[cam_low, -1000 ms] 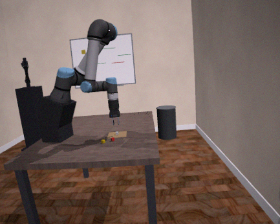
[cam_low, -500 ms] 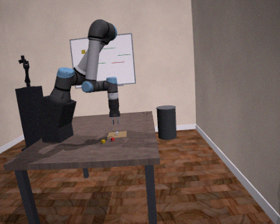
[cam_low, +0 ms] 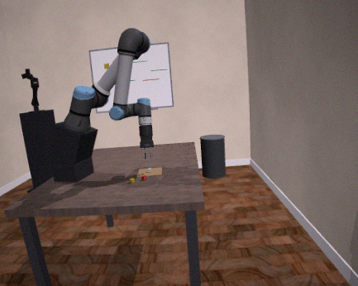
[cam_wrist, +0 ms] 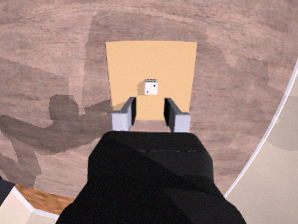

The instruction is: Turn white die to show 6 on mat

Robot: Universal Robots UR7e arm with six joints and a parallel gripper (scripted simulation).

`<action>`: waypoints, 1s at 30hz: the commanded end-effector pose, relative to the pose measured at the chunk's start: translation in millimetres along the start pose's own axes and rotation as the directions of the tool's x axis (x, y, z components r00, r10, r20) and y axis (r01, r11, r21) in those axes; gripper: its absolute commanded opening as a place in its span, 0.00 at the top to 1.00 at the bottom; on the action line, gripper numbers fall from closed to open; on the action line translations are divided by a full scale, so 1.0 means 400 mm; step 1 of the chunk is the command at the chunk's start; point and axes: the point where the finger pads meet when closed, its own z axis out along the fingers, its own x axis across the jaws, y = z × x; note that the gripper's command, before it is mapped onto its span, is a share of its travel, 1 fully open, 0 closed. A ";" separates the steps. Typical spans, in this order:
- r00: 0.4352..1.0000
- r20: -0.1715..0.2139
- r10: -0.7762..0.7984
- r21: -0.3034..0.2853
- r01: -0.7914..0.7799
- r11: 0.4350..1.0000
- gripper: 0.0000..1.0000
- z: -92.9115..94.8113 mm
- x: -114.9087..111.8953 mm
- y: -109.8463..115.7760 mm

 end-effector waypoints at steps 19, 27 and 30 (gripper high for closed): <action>1.000 0.010 0.004 -0.149 -0.003 0.989 0.30 0.006 -0.003 -0.004; 1.000 0.006 0.004 -0.241 -0.003 0.971 0.30 0.004 -0.001 -0.009; 1.000 0.000 0.003 -0.273 -0.003 0.962 0.30 0.002 0.000 -0.010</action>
